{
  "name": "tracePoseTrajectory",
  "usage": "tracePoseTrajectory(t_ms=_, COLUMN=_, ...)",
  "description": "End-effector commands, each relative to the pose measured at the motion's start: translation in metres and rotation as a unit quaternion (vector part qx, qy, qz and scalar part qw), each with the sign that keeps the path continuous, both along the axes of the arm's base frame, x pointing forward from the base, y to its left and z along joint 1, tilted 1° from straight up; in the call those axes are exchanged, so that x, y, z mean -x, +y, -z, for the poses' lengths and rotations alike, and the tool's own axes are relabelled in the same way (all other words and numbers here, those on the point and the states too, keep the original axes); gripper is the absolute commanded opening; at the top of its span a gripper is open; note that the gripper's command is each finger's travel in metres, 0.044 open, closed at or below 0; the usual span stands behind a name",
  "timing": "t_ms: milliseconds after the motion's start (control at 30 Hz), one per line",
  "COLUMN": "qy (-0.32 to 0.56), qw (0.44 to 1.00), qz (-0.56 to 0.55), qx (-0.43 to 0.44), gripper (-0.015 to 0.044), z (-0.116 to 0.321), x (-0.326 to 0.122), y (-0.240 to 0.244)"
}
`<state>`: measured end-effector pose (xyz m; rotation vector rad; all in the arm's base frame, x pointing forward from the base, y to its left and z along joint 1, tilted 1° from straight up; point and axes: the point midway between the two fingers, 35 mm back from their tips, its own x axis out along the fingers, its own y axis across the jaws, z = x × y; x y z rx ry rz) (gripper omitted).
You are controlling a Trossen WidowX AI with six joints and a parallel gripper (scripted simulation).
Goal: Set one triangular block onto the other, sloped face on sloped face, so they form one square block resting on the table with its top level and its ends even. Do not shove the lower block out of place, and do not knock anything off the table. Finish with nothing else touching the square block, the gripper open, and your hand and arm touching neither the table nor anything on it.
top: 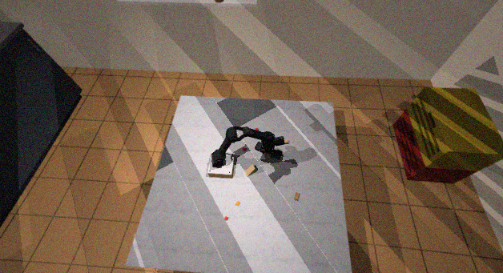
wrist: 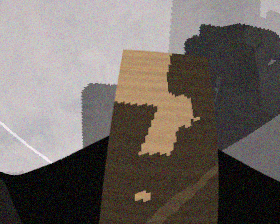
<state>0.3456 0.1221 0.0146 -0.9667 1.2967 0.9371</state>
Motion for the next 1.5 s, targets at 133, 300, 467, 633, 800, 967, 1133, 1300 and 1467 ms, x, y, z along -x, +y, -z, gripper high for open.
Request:
tracePoseTrajectory(t_ms=133, qy=0.001, qw=0.995, qz=-0.104, qx=0.003, gripper=0.0000, z=0.0001, x=0.0002, y=0.0003)
tracePoseTrajectory(t_ms=300, qy=0.000, qw=0.986, qz=-0.169, qx=0.006, gripper=0.0000, z=0.0001, x=0.0001, y=0.0003)
tracePoseTrajectory(t_ms=467, qy=-0.001, qw=0.973, qz=-0.230, qx=0.009, gripper=0.0000, z=0.0001, x=0.0000, y=0.0003)
tracePoseTrajectory(t_ms=633, qy=-0.001, qw=0.959, qz=-0.284, qx=0.012, gripper=0.0000, z=0.0001, x=-0.0001, y=0.0003)
tracePoseTrajectory(t_ms=800, qy=-0.001, qw=0.951, qz=-0.308, qx=0.013, gripper=0.0000, z=0.0001, x=-0.0002, y=0.0003)
tracePoseTrajectory(t_ms=967, qy=-0.001, qw=0.951, qz=-0.308, qx=0.013, gripper=0.0000, z=0.0001, x=-0.0002, y=0.0003)
tracePoseTrajectory(t_ms=1133, qy=-0.001, qw=0.951, qz=-0.308, qx=0.013, gripper=0.0000, z=0.0001, x=-0.0002, y=0.0003)
tracePoseTrajectory(t_ms=1300, qy=-0.001, qw=0.951, qz=-0.308, qx=0.013, gripper=0.0000, z=0.0001, x=-0.0002, y=0.0003)
tracePoseTrajectory(t_ms=1467, qy=-0.001, qw=0.951, qz=-0.308, qx=0.013, gripper=0.0000, z=0.0001, x=-0.0002, y=0.0003)
